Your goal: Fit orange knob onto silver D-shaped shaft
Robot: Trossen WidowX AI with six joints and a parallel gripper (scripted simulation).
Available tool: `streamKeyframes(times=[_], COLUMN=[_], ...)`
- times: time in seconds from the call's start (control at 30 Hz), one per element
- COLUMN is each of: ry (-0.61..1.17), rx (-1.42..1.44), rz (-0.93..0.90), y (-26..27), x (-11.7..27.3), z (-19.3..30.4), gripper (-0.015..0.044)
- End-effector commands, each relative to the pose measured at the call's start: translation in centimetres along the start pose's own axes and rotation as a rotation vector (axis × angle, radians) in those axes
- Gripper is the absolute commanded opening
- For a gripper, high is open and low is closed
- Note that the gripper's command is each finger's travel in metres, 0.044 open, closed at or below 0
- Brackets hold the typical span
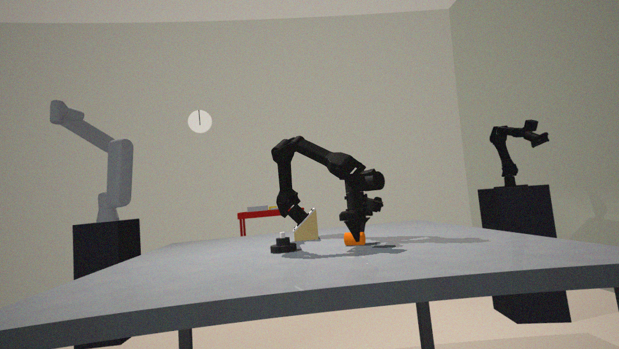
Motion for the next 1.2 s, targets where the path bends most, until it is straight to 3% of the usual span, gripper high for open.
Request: streamKeyframes(times=[0.0, 1.17], ry=[0.005, -0.484], rx=[0.006, 0.003], rz=[0.001, -0.071], y=[0.0, -0.7], x=[-0.2, 1.0], z=[0.0, 4.6], gripper=[0.0179, 0.0179])
Point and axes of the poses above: the point midway between the two fingers, 35 mm back from their tips, its own x axis back along the fingers, its own y axis across the jaws, z = x × y, the point moved 4 cm from there along x, back along the fingers, and after that the axes turned 8 degrees about -x, right-handed, at the moved point
